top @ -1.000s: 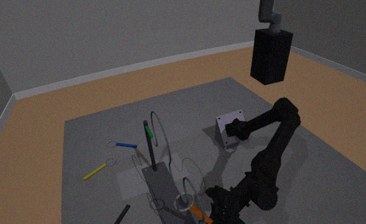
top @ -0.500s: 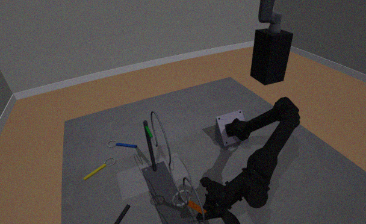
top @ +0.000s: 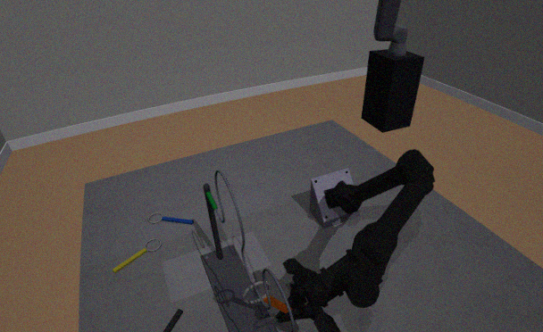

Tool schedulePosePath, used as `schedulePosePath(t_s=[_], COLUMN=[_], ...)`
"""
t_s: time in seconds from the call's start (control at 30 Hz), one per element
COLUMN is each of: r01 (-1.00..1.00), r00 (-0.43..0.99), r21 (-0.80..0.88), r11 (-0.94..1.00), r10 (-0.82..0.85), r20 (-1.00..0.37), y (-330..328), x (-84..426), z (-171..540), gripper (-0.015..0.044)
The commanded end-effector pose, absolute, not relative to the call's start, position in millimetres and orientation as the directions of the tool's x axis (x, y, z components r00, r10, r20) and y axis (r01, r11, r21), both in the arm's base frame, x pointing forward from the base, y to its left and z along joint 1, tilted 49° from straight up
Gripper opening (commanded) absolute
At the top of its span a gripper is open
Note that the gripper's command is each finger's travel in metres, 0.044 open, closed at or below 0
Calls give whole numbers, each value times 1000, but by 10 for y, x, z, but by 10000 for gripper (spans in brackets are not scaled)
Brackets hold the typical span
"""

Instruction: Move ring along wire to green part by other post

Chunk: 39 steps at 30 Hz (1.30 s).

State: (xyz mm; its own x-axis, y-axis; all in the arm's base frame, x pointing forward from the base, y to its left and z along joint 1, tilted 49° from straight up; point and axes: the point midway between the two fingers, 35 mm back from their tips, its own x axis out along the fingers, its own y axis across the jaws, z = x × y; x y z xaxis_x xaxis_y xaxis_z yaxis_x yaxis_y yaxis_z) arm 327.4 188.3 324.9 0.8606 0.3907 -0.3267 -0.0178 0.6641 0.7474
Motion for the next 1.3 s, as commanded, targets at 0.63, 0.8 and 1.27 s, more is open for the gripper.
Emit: schedulePosePath(t_s=[0.63,0.8,1.27], r01=[-4,-1,9], r00=[870,874,885], r21=[643,585,342], r11=[766,811,939], r10=[319,285,152], r20=[-375,-394,-440], y=[1624,1530,1163], x=[3308,3320,3360], z=[2952,2862,2628], gripper=[-150,-150,-150])
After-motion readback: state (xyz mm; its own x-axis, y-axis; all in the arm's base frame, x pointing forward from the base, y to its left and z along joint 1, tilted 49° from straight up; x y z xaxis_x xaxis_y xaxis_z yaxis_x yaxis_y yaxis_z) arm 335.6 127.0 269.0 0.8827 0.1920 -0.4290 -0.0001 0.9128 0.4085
